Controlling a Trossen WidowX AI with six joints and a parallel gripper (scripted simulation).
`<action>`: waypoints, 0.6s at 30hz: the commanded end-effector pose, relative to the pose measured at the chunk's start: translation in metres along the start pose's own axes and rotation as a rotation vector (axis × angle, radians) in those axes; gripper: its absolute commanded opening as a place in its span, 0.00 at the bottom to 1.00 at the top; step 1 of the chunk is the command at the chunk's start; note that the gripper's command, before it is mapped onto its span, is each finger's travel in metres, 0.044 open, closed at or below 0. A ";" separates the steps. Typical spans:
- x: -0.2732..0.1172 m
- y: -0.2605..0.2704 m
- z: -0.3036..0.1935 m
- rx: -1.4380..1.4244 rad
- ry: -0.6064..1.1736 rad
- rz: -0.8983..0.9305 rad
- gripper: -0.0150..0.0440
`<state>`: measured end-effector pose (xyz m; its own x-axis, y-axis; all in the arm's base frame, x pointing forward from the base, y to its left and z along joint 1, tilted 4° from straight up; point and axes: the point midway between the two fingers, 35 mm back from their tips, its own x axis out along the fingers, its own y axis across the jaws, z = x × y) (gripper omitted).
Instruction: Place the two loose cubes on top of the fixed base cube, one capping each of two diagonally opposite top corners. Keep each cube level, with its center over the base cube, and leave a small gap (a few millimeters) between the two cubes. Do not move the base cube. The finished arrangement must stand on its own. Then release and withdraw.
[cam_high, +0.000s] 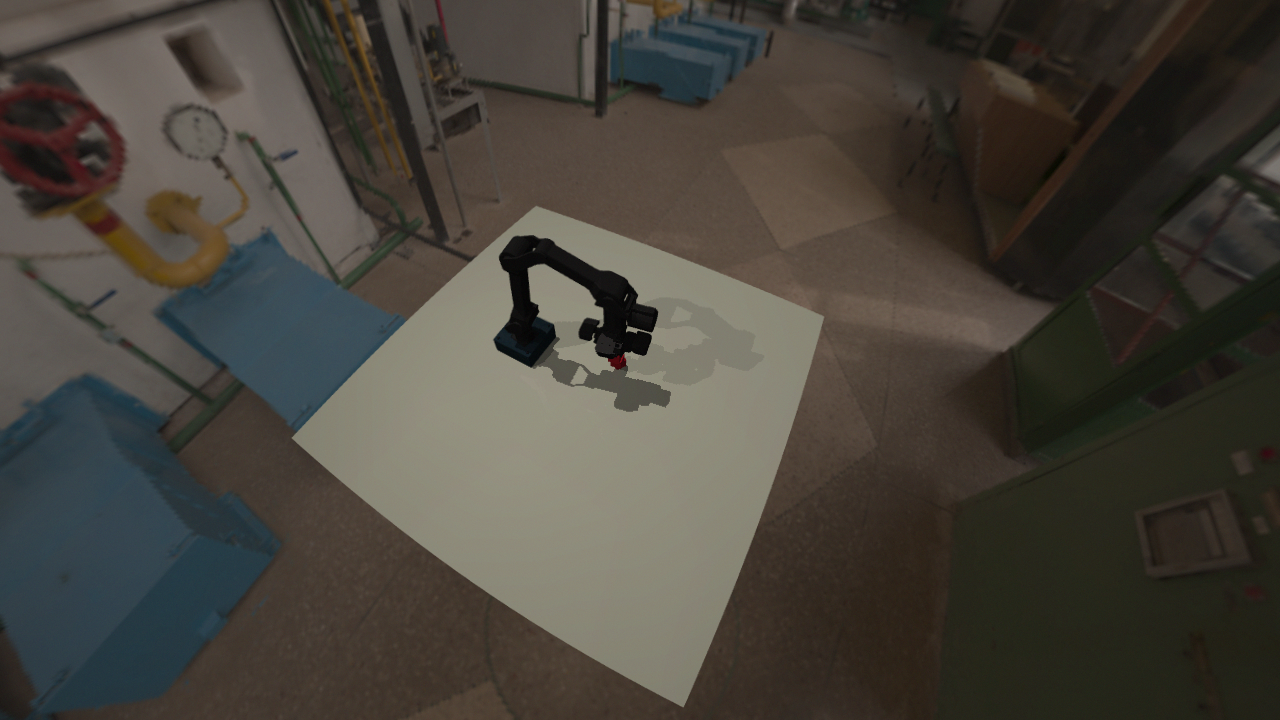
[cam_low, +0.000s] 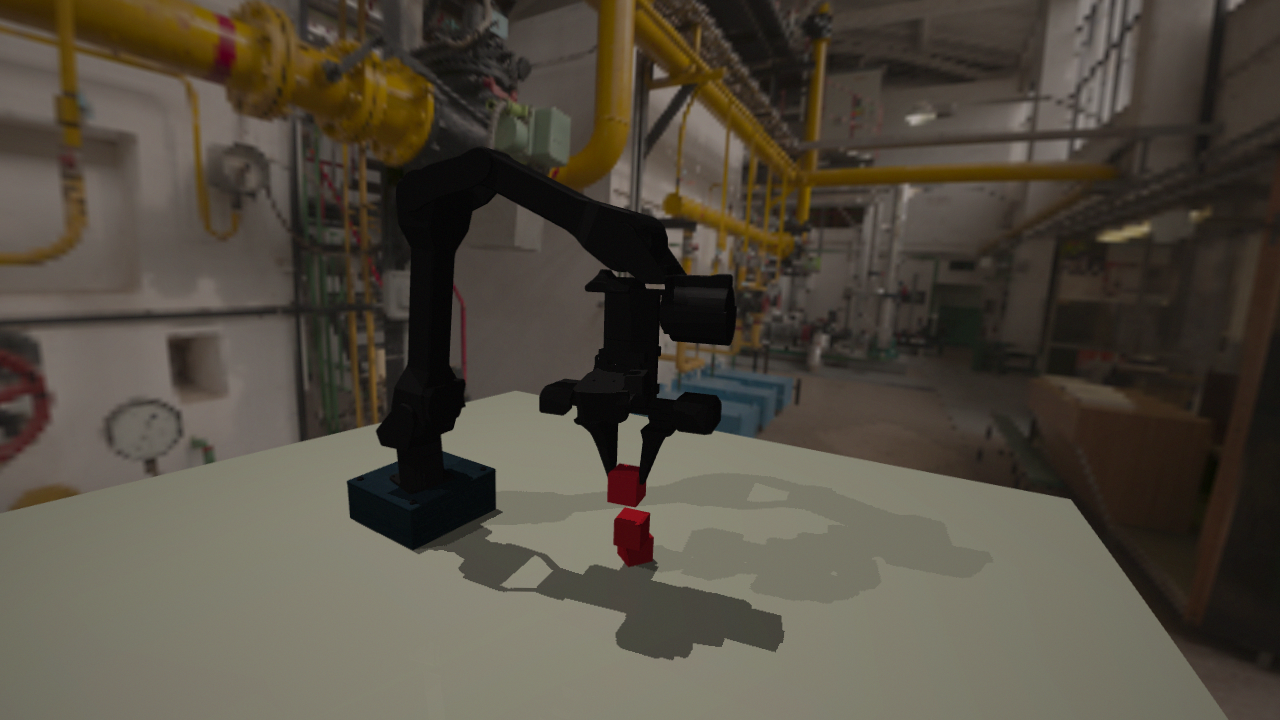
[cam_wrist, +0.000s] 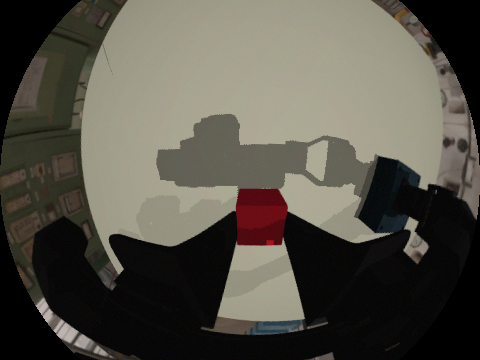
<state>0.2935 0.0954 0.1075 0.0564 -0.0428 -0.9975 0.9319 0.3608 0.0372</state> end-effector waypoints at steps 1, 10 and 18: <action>0.004 0.000 -0.014 0.013 0.000 -0.010 0.43; 0.005 -0.001 -0.045 0.031 0.001 -0.011 0.43; 0.006 -0.004 -0.069 0.046 0.002 -0.011 0.43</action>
<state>0.2701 0.1509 0.1015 0.0531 -0.0376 -0.9979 0.9441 0.3275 0.0379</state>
